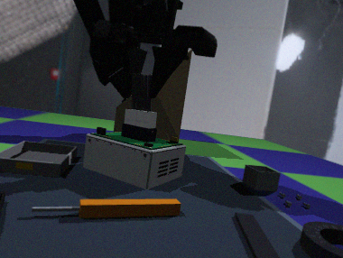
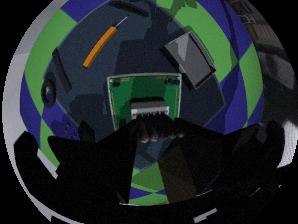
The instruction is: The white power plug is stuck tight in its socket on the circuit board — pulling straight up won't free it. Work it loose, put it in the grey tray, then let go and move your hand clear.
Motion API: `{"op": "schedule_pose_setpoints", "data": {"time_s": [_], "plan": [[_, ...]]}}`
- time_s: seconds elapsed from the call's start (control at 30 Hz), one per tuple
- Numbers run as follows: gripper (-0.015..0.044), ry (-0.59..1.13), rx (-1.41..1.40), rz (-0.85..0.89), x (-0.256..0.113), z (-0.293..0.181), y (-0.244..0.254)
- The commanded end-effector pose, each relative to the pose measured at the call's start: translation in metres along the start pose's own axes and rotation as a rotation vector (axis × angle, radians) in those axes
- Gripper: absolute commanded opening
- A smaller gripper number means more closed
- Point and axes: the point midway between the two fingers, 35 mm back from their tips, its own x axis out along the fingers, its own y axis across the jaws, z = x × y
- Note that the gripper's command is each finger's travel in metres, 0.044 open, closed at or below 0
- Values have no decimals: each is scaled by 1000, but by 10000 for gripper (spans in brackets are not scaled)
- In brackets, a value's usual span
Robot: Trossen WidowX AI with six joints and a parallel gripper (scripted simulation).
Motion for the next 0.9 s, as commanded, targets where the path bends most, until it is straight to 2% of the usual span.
{"op": "schedule_pose_setpoints", "data": {"time_s": [0.0,0.17,0.5,0.63,0.77,0.87], "plan": [[0,-20,-14,-56,-18,-1,10],[0,-20,-14,-39,-18,-1,9],[0,-18,-18,204,-20,-1,-12],[0,-18,-18,177,-21,-1,-9],[0,-19,-16,69,-22,-1,0],[0,-19,-16,69,-26,-1,-1]]}}
